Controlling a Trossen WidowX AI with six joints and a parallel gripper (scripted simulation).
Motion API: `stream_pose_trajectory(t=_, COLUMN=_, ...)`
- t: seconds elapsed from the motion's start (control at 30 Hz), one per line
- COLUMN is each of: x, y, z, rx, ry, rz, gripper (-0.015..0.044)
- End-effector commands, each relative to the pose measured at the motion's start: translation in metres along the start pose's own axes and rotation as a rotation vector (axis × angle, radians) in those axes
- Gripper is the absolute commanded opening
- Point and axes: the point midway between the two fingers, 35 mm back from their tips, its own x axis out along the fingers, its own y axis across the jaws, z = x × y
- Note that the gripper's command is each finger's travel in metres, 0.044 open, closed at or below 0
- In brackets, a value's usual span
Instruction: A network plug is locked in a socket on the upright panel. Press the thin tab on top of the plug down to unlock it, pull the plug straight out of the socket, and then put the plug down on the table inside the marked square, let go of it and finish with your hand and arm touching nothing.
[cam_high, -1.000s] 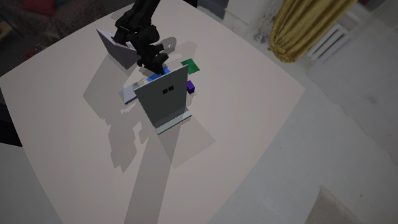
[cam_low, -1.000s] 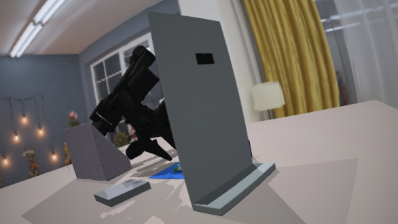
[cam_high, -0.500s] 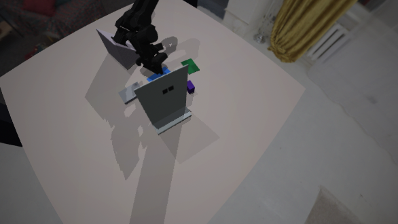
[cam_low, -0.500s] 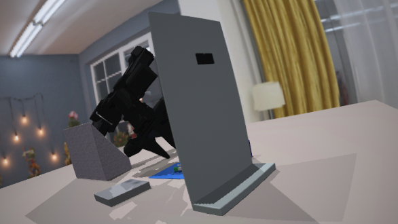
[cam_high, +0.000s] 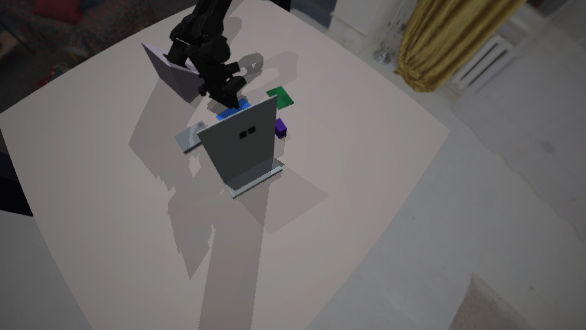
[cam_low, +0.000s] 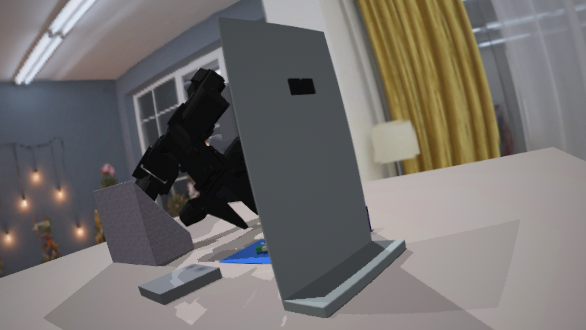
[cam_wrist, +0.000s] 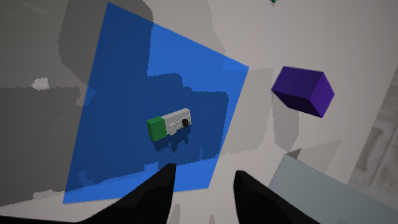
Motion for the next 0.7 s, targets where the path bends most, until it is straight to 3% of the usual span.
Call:
stream_pose_trajectory(t=0.0, x=-0.002, y=-0.003, z=0.0, rx=-0.007, ry=-0.003, rz=-0.002, gripper=0.0156)
stream_pose_trajectory(t=0.67, x=-0.015, y=-0.012, z=-0.003, rx=-0.008, ry=0.001, rz=0.004, gripper=0.0156)
